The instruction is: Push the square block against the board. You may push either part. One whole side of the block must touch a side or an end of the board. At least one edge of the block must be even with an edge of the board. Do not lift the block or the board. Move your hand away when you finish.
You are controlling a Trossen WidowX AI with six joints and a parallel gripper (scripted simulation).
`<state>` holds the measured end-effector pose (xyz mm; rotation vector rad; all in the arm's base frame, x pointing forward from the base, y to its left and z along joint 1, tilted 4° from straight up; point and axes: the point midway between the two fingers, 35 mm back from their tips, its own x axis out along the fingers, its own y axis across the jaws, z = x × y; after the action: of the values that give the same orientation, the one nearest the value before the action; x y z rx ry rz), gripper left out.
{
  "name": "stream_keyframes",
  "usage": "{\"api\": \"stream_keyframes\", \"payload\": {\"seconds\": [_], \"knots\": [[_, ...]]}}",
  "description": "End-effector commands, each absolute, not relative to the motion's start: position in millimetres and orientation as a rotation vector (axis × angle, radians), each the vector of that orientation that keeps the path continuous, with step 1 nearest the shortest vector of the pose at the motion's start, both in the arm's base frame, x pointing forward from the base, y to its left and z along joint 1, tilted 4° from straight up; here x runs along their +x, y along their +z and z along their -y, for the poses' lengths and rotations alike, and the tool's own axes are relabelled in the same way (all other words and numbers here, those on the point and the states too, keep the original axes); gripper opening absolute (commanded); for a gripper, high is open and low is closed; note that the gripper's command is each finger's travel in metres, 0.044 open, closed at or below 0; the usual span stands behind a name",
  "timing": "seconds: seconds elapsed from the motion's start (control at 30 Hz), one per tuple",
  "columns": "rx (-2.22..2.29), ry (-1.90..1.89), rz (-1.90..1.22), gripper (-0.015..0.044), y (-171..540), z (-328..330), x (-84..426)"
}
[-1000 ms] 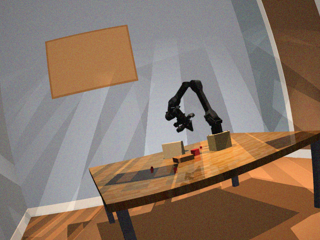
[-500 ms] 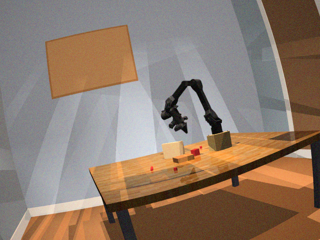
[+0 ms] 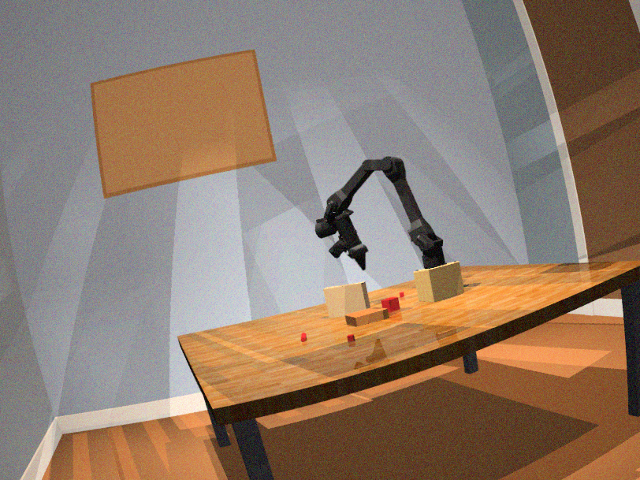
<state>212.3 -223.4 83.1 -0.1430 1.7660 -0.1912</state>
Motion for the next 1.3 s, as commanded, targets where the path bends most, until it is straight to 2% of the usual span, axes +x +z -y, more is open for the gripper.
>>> {"api": "stream_keyframes", "payload": {"seconds": [0.0,0.8,1.07,1.27], "knots": [[-0.232,-0.064,-1.739,0.0000,83,212,223],[-0.769,0.621,-1.476,0.0000,85,147,271],[-0.783,0.638,-1.466,0.0000,82,145,272],[-0.777,0.636,-1.469,0.0000,33,150,274]]}}
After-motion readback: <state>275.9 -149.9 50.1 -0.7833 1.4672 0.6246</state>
